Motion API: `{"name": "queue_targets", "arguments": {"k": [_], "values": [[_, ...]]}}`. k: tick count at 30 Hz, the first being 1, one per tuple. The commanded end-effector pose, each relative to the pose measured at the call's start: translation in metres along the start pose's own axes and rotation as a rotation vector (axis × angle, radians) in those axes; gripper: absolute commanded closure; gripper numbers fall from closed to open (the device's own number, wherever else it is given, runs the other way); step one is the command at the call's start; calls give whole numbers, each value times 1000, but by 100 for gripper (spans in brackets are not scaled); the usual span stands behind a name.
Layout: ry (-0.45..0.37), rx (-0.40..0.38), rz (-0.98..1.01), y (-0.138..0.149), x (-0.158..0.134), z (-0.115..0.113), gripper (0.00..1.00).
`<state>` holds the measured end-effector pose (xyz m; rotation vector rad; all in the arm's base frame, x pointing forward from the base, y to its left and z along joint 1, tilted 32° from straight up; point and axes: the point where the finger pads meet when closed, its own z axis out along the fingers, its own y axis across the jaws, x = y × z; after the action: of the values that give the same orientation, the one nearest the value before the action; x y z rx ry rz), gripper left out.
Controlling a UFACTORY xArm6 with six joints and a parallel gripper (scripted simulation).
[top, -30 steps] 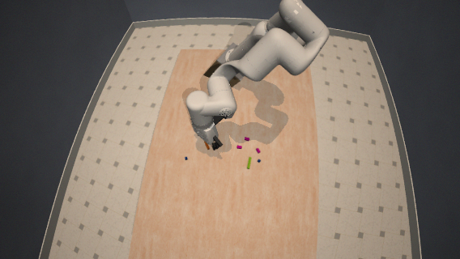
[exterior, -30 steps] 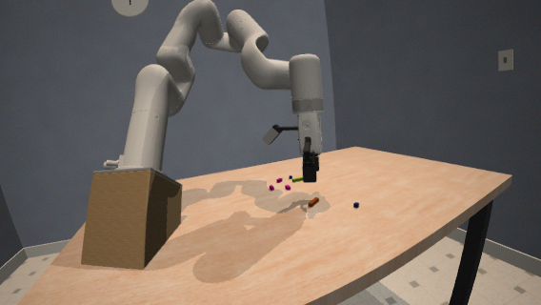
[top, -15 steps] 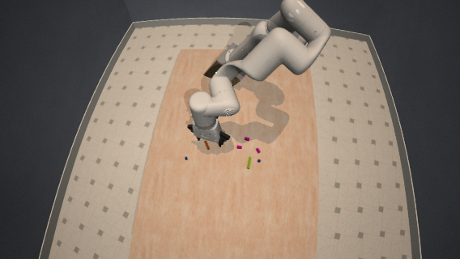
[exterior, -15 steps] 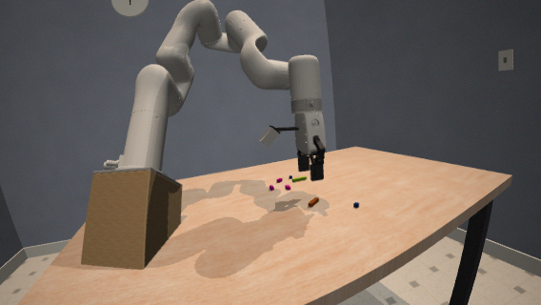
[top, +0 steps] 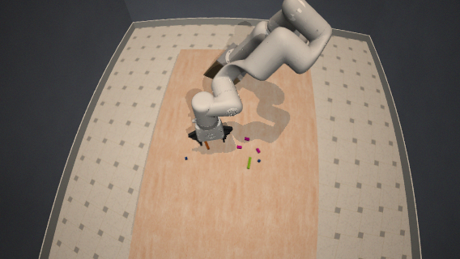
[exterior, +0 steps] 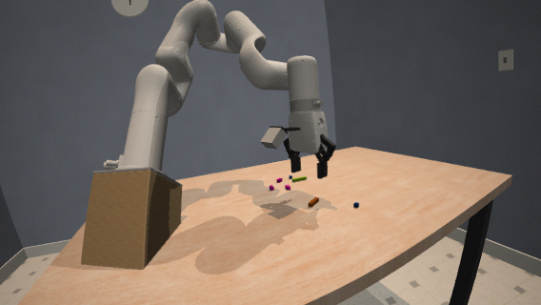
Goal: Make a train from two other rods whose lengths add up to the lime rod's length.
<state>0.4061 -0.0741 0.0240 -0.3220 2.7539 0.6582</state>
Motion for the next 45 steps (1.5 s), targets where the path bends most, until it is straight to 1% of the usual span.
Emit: {"name": "queue_targets", "arguments": {"k": [1,12,14,16,29,31,34,38,45], "values": [[-17,1,-168,2,-2,-1,0],[-17,4,-529,8,-4,-1,0],[-17,4,-529,8,-4,-1,0],[-16,5,-650,10,-4,-1,0],[-16,8,-1065,17,-6,-1,0],[-16,8,-1065,17,-6,-1,0],[-15,9,-1185,19,-6,-1,0],[-15,10,-1274,20,-7,-1,0],[-15,10,-1300,21,-7,-1,0]]}}
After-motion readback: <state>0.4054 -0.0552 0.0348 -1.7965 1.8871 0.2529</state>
